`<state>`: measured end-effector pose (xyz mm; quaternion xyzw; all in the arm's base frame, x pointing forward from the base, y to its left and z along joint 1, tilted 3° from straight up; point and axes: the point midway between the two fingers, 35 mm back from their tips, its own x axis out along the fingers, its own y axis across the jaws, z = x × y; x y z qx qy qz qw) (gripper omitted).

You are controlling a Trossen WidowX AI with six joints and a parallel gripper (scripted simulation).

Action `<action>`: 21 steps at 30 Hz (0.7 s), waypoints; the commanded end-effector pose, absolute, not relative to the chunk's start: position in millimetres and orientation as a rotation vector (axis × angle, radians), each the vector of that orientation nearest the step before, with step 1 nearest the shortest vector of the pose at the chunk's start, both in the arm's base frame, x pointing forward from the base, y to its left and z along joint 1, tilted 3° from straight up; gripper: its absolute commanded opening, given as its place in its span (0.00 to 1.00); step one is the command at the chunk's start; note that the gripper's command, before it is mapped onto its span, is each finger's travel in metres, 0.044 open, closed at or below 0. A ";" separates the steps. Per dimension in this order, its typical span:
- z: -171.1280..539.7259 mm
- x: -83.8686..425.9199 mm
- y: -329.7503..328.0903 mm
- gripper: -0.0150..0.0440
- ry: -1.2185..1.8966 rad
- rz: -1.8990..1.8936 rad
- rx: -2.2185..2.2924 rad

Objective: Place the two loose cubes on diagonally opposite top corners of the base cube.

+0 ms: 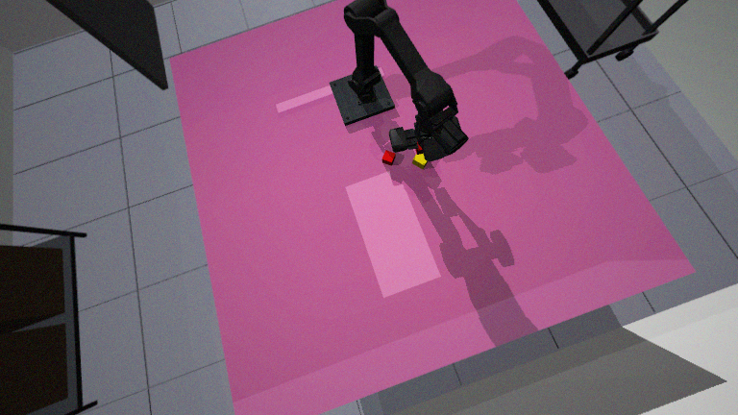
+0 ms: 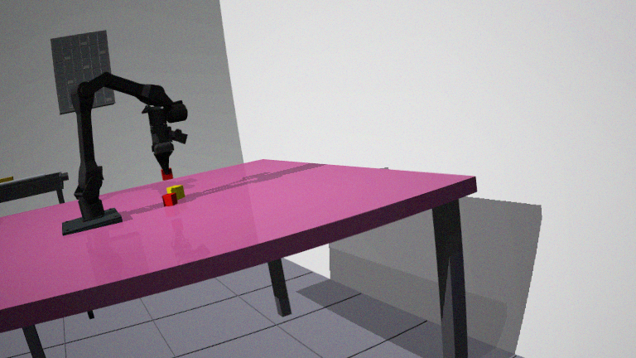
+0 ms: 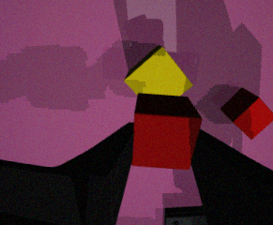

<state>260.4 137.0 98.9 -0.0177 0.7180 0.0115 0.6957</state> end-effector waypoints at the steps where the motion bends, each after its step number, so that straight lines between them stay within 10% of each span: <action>1: 100.4 259.6 137.9 0.43 1.597 0.039 -0.039; 21: 74.9 258.5 137.4 0.43 1.597 0.040 -0.041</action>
